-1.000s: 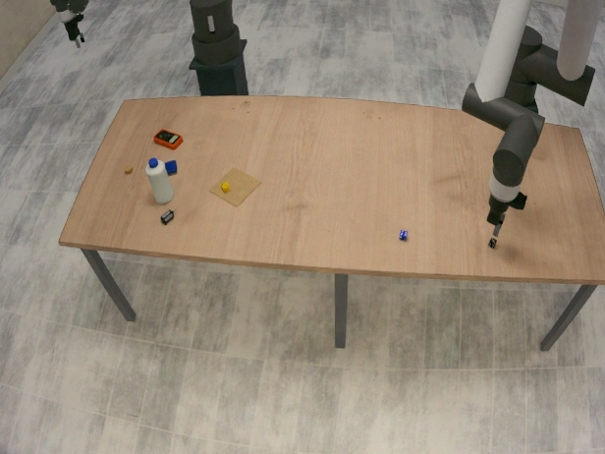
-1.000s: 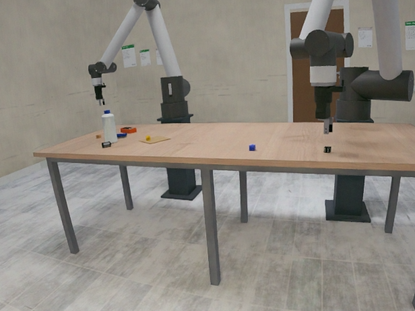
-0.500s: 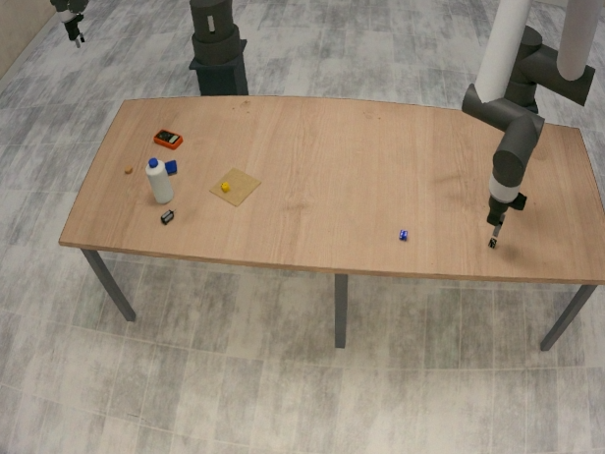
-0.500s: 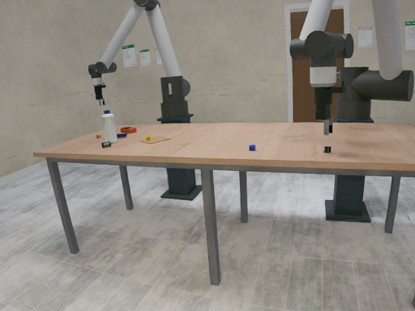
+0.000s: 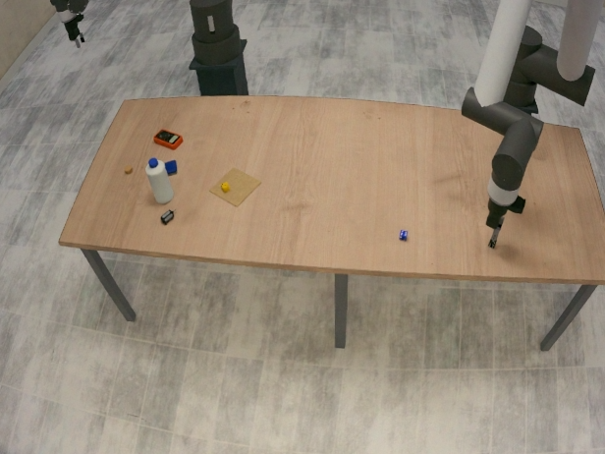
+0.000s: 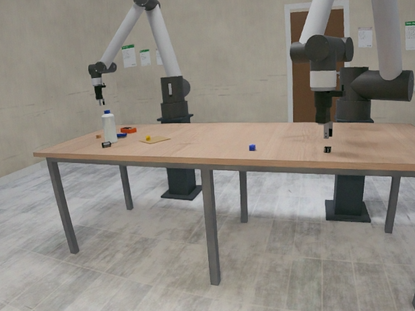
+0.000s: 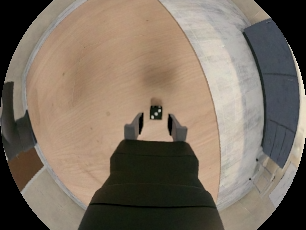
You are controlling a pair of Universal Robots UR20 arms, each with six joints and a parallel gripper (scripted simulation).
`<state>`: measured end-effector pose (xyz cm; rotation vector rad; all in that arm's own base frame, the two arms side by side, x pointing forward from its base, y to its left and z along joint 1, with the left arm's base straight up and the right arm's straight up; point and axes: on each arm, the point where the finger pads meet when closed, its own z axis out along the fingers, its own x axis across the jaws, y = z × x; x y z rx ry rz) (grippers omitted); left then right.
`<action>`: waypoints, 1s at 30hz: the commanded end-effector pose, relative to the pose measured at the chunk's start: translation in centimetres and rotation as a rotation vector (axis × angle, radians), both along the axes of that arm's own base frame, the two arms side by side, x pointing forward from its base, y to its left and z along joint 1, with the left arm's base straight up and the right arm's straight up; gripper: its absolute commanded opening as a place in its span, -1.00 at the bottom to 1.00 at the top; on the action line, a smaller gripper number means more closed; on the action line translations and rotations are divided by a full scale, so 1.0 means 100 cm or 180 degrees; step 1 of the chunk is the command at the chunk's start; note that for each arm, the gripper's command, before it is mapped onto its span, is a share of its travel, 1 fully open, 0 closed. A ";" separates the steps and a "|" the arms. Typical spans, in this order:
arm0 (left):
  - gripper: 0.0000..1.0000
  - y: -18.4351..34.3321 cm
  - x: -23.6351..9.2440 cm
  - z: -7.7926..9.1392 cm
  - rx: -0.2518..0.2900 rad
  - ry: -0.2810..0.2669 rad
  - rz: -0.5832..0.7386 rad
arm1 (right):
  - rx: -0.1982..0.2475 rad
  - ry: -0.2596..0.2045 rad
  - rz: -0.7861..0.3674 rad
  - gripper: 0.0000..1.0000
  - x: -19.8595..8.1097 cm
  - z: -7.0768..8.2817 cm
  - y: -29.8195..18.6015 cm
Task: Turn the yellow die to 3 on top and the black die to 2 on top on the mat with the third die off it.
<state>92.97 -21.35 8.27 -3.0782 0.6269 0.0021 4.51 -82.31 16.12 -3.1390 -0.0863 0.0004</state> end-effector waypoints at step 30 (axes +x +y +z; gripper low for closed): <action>0.57 0.000 0.001 -0.032 -0.0002 -0.0004 0.0000 | -0.0004 -0.0001 0.0000 1.00 0.000 0.001 -0.001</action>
